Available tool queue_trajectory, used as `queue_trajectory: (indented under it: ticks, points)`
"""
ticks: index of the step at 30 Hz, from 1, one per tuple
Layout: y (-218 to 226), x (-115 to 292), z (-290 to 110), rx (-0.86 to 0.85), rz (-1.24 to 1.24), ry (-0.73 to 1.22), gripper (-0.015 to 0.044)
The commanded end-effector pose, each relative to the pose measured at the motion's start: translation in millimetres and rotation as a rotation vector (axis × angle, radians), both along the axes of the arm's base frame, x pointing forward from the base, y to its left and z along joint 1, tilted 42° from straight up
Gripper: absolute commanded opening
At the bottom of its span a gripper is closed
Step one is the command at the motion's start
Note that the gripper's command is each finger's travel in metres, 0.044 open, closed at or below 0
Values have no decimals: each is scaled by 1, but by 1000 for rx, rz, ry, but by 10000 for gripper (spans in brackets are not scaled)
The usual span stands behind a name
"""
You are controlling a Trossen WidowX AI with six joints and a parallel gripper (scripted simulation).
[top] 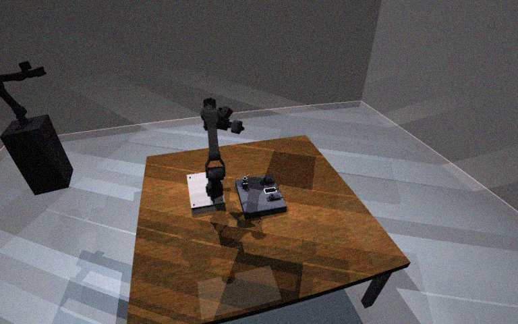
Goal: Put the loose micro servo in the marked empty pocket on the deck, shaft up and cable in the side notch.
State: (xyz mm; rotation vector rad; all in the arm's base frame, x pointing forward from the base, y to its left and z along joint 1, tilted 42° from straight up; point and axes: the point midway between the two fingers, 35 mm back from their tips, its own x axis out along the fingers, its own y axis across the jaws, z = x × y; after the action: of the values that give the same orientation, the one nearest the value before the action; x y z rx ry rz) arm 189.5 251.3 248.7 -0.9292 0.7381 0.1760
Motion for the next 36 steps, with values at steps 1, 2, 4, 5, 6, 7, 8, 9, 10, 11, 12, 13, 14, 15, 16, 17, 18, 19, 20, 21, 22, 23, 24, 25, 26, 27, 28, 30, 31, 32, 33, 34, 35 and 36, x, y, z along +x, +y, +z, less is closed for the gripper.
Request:
queue_trajectory:
  ticks: [1, 2, 4, 5, 6, 7, 8, 9, 10, 11, 12, 13, 14, 15, 16, 17, 18, 19, 20, 21, 22, 23, 24, 25, 26, 27, 28, 30, 31, 32, 33, 34, 35, 36]
  points:
    - [0, 0, -1, -2, 0, 2, 426]
    - [-1, 1, -2, -9, -1, 6, 440]
    - [-2, 4, -9, -36, -2, 24, 440]
    - [-4, 7, -14, -56, -4, 37, 440]
    - [-6, 10, -21, -79, -5, 54, 440]
    - [-8, 13, -28, -105, -7, 73, 440]
    - [-11, 16, -35, -131, -8, 94, 440]
    - [-13, 19, -42, -157, -10, 115, 440]
    - [-16, 22, -49, -182, -11, 137, 440]
    - [-19, 25, -56, -206, -13, 160, 440]
    - [-23, 27, -64, -230, -15, 183, 440]
    - [-26, 30, -71, -254, -16, 206, 440]
    - [-30, 32, -78, -277, -17, 231, 440]
    - [-34, 35, -85, -299, -18, 256, 440]
    - [-38, 37, -92, -321, -19, 281, 440]
    - [-42, 39, -99, -342, -20, 307, 440]
    - [-46, 40, -106, -362, -21, 333, 440]
    - [-51, 42, -113, -381, -21, 360, 440]
    - [-55, 43, -120, -399, -22, 387, 440]
    - [-60, 45, -127, -417, -22, 415, 440]
    - [-65, 46, -133, -433, -21, 441, 440]
    - [-69, 46, -139, -450, -21, 469, 440]
    - [-75, 47, -146, -465, -21, 499, 440]
    - [-80, 48, -152, -481, -20, 528, 440]
    - [-85, 48, -159, -495, -19, 558, 440]
    - [-90, 48, -165, -508, -18, 588, 440]
    - [-95, 48, -171, -518, -20, 616, 440]
    - [-106, 47, -183, -541, -17, 678, 440]
    - [-112, 46, -189, -551, -15, 710, 440]
    - [-117, 45, -195, -560, -13, 742, 440]
    - [-123, 44, -201, -569, -10, 774, 440]
    - [-128, 42, -207, -576, -8, 807, 440]
    - [-134, 41, -212, -583, -5, 840, 440]
    - [-139, 39, -217, -589, -2, 869, 440]
